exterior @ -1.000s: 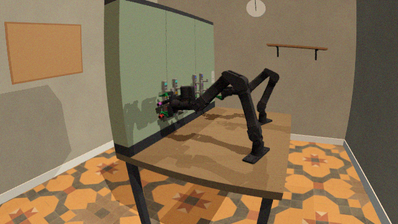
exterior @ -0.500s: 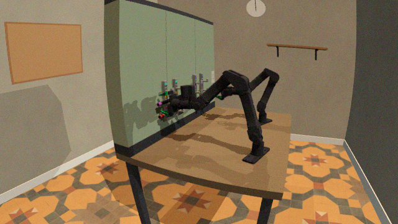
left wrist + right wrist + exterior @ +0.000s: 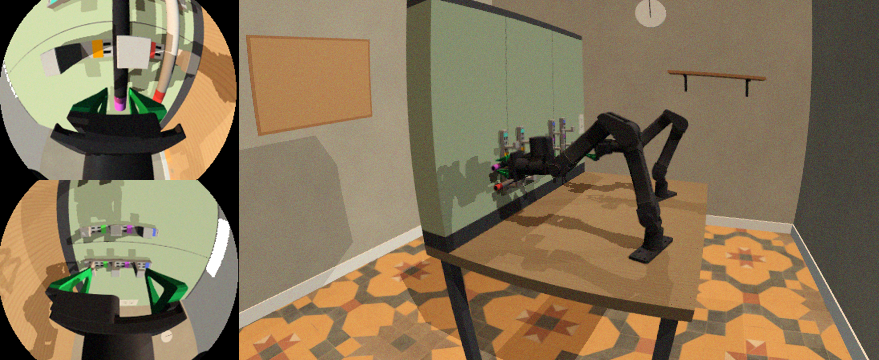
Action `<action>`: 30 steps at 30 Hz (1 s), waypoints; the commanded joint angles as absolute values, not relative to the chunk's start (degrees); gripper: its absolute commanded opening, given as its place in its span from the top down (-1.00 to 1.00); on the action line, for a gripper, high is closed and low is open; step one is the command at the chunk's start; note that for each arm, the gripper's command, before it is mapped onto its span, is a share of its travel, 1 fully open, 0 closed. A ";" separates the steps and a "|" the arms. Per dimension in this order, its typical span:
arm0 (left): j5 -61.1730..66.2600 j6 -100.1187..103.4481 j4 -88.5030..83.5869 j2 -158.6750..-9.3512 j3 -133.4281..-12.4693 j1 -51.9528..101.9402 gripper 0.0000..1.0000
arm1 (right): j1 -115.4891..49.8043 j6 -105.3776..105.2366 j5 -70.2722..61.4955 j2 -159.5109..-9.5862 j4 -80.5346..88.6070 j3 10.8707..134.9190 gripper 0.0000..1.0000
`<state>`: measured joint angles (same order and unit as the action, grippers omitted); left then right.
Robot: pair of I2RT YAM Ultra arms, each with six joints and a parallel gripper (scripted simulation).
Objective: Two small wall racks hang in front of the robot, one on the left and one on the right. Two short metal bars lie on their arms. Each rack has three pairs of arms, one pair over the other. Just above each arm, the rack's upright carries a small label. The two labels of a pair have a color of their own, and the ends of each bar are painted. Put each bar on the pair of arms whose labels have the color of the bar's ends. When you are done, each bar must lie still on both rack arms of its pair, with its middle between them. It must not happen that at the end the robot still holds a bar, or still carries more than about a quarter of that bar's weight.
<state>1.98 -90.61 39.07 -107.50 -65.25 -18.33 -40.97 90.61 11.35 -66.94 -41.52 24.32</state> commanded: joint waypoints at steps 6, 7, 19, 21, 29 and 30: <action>1.98 -90.02 39.30 -105.86 -66.59 -18.27 1.00 | -40.42 90.01 10.92 -65.29 -41.26 24.05 -1.00; 1.98 -90.02 39.30 -105.86 -66.59 -18.27 1.00 | -40.42 90.01 10.92 -65.29 -41.26 24.05 -1.00; 2.00 -90.02 39.54 -105.10 -65.58 -18.29 1.00 | -40.42 90.01 10.92 -65.29 -41.26 24.05 -1.00; 2.00 -90.02 39.58 -104.98 -65.41 -18.30 1.00 | -40.42 90.01 10.92 -65.29 -41.26 24.05 -1.00; 2.01 -90.02 39.68 -104.56 -64.89 -18.31 1.00 | -40.42 90.01 10.92 -65.29 -41.26 24.05 -1.00; 2.02 -90.02 39.70 -104.49 -64.80 -18.31 1.00 | -40.42 90.01 10.92 -65.29 -41.26 24.05 -1.00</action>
<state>1.98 -90.74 38.59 -106.94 -65.19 -18.35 -40.97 90.61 11.35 -66.94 -41.52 24.32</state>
